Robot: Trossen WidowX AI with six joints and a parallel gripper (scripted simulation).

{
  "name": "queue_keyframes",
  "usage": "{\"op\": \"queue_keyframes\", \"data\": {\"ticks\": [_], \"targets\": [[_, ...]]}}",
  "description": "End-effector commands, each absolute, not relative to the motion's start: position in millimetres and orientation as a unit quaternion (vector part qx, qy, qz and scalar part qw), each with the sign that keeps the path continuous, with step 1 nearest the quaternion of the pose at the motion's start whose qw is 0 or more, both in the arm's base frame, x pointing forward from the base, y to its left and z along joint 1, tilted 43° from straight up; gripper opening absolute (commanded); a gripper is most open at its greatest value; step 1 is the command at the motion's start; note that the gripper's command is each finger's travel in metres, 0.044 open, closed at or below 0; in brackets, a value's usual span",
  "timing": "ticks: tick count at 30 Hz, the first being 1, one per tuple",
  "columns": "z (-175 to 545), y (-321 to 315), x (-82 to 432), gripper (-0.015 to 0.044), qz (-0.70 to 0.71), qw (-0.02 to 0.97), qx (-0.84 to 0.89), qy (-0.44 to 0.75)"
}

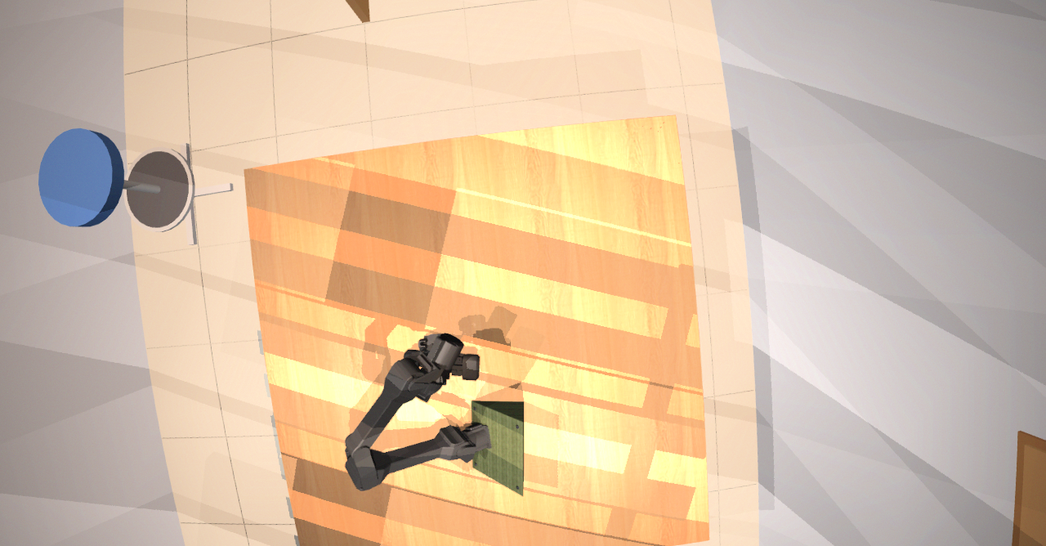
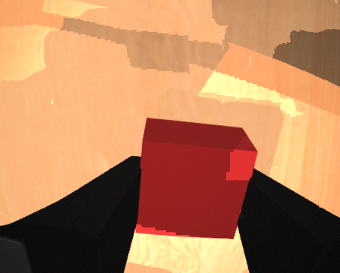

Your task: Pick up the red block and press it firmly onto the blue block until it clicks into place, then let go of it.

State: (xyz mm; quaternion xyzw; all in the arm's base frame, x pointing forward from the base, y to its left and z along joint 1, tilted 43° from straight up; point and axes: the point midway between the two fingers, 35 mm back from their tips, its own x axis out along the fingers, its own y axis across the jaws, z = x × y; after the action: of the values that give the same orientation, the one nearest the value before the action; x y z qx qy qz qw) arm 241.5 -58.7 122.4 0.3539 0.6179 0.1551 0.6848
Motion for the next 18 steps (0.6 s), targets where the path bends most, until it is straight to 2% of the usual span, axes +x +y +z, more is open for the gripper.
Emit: {"op": "queue_keyframes", "data": {"ticks": [1, 8, 18], "targets": [[110.0, -55.1, 225.9, 0.0000, 0.155, 0.682, 0.354, 0.621], [96.6, -49.7, 207.9, 0.0000, 0.155, 0.680, 0.356, 0.623], [80.7, -35.3, 210.6, 0.0000, 0.156, 0.680, 0.356, 0.622]]}}
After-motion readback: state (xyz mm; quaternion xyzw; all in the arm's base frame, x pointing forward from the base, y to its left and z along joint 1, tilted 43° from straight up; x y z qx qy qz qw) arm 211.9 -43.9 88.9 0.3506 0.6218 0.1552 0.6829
